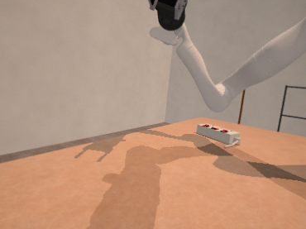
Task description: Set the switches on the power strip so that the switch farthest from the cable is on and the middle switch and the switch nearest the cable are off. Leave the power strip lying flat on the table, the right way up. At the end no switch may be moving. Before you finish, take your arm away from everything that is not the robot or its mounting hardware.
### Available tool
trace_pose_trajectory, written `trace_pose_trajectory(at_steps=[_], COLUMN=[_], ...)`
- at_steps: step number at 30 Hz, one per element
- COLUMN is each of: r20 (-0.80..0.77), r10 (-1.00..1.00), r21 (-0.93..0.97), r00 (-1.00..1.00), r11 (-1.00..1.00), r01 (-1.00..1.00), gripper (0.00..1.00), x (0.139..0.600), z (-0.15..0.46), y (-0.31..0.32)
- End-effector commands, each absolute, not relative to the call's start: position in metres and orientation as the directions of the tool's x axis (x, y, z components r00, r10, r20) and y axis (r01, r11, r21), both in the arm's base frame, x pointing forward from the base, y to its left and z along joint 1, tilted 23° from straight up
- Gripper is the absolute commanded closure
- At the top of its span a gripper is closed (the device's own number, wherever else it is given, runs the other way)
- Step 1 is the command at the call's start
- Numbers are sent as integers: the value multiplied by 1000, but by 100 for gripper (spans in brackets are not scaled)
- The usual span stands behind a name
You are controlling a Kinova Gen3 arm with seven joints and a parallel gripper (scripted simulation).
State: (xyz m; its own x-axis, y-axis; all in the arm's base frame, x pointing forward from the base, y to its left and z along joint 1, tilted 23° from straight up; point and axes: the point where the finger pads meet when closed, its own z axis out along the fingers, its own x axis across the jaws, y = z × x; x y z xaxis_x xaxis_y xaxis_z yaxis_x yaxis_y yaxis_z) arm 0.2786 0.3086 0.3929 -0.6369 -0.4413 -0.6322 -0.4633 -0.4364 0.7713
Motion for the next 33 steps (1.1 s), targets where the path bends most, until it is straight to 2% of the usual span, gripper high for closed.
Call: trace_pose_trajectory(at_steps=[1, 33], r20=[-633, -628], r10=[-440, -456], r21=[770, 776], r00=[-636, -631], r11=[-437, -431], r01=[-464, -460], gripper=[0, 0], x=[278, 274], z=[394, 393], y=[308, 311])
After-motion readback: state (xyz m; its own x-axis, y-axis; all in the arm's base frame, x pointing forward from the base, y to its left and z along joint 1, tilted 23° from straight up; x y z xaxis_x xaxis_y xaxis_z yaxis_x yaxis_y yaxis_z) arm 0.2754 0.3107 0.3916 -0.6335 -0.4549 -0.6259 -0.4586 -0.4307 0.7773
